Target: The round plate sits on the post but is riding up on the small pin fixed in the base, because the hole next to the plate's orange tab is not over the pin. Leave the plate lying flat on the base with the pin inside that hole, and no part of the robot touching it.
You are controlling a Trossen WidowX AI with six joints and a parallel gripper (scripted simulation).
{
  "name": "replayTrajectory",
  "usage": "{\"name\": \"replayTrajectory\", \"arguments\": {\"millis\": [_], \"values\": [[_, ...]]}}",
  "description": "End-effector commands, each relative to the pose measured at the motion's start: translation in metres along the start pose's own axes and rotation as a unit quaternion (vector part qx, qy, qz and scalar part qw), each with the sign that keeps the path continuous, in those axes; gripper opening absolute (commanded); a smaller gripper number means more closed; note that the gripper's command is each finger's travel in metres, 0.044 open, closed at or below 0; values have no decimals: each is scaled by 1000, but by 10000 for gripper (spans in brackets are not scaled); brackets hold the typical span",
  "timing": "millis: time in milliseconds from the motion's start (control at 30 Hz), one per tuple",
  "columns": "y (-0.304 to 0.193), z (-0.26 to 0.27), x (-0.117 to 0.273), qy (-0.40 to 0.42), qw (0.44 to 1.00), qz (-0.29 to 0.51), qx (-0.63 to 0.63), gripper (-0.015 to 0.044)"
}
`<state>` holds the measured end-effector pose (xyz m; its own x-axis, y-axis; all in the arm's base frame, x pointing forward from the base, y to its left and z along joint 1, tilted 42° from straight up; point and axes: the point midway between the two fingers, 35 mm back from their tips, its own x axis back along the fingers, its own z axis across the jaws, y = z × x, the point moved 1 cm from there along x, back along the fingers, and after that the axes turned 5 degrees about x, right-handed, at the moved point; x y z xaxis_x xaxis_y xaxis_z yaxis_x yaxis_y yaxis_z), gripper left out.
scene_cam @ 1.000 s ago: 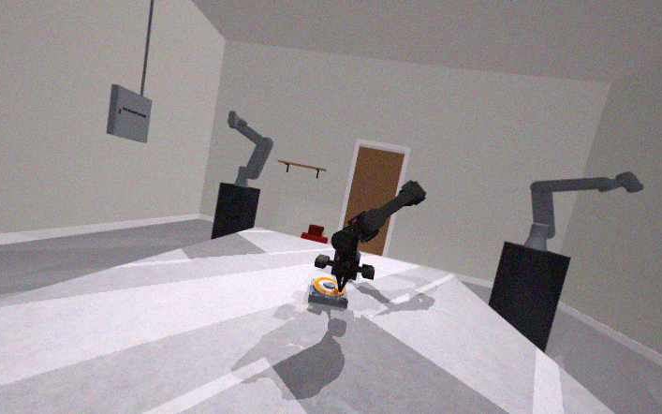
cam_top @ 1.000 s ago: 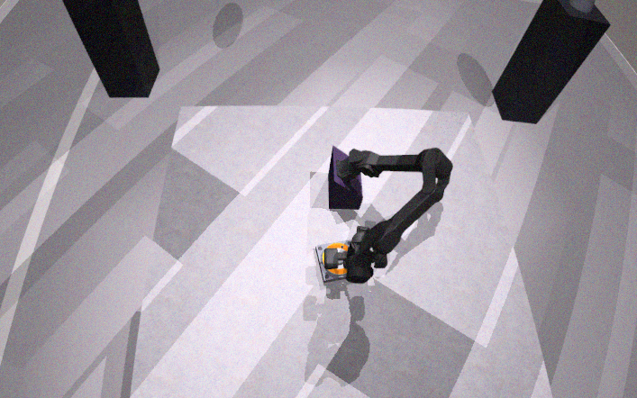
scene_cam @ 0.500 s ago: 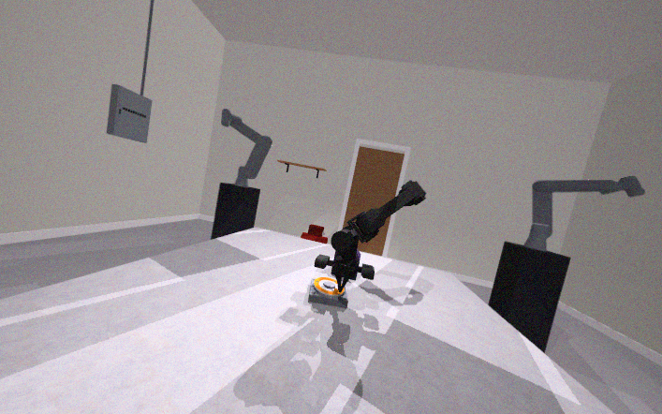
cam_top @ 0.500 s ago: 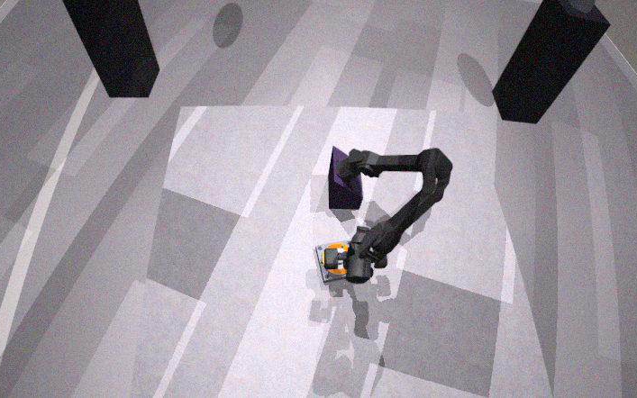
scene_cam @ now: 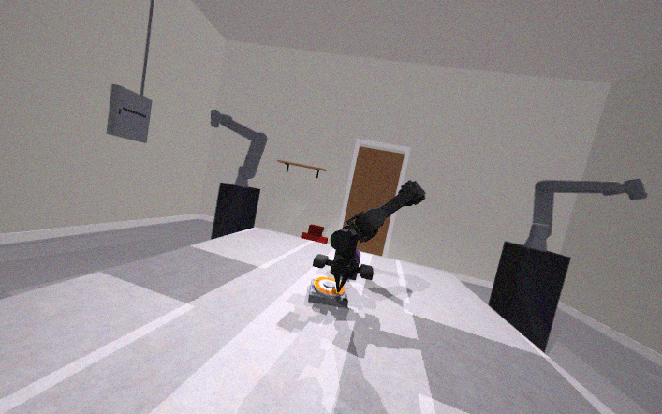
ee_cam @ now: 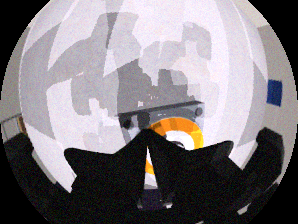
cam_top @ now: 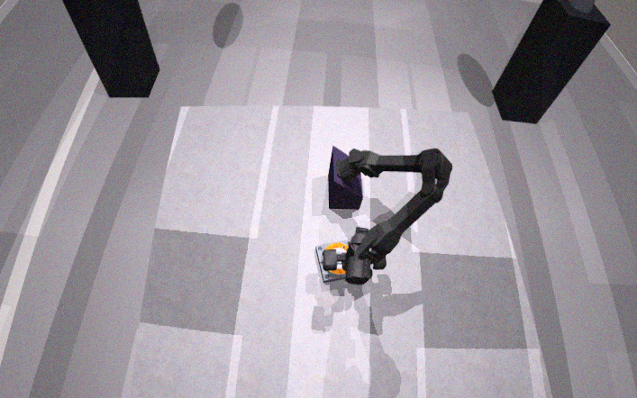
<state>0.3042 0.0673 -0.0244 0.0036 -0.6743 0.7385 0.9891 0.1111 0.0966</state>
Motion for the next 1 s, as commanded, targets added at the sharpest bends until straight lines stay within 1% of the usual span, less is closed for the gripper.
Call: {"name": "replayTrajectory", "arguments": {"millis": [0,967], "values": [[4,-4,1,-5,1000,-3,4,0],[10,-31,3,-6,1000,-3,4,0]]}}
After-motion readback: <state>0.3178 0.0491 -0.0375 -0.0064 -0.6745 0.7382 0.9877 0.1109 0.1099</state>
